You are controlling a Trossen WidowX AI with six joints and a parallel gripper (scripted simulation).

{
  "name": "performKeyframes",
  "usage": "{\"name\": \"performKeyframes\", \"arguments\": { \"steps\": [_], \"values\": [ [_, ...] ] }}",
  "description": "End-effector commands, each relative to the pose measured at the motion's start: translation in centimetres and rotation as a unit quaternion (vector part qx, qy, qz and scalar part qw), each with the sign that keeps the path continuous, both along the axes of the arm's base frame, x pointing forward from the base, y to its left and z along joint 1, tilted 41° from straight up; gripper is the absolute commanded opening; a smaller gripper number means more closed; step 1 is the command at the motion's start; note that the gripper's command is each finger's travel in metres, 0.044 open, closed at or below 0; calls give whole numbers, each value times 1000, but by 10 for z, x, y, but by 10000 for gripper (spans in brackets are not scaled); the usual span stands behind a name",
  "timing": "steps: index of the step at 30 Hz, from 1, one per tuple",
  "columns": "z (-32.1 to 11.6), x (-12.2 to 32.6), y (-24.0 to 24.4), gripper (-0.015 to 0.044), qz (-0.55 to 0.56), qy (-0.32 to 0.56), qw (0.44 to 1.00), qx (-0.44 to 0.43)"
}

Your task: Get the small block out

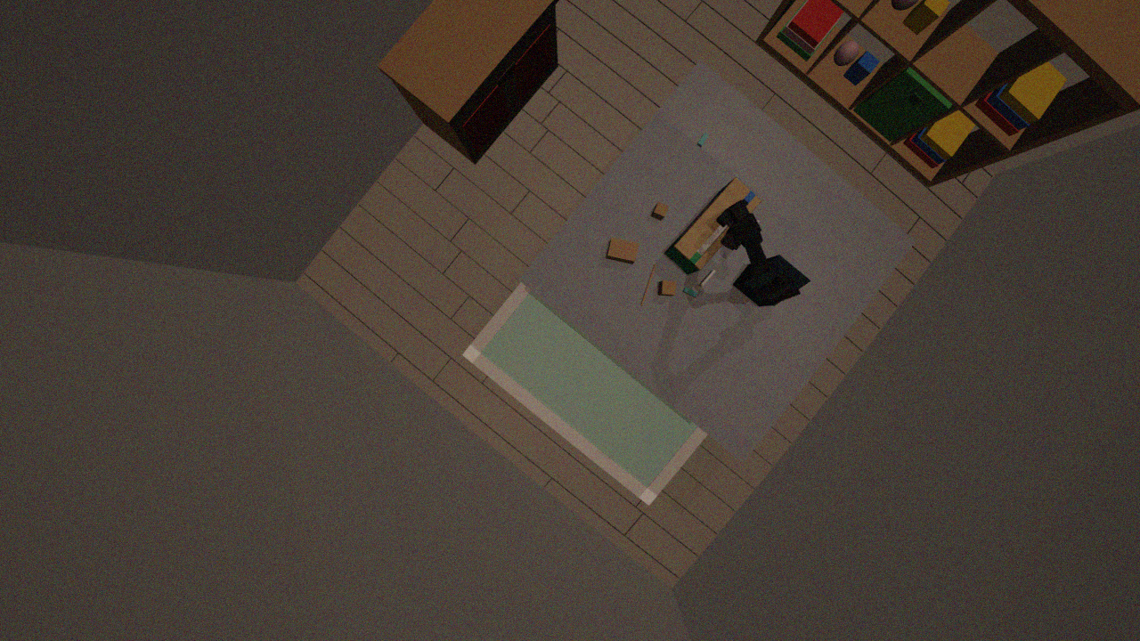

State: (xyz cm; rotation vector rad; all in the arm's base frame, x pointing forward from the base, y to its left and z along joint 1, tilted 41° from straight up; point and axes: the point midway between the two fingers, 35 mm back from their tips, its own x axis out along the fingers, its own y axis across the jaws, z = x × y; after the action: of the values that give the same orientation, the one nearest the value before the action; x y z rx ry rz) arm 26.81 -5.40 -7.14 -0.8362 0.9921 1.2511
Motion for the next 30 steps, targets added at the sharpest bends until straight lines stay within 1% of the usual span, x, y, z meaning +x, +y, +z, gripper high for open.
{"name": "performKeyframes", "arguments": {
  "steps": [1,9,21,30],
  "values": [
    [-3,0,-3,400,2,-1,1000,-2],
    [-9,-1,-10,400,2,-1,1000,-2],
    [-2,1,-2,400,2,-1,1000,-2],
    [-8,0,-9,400,2,-1,1000,-2]
  ]
}}
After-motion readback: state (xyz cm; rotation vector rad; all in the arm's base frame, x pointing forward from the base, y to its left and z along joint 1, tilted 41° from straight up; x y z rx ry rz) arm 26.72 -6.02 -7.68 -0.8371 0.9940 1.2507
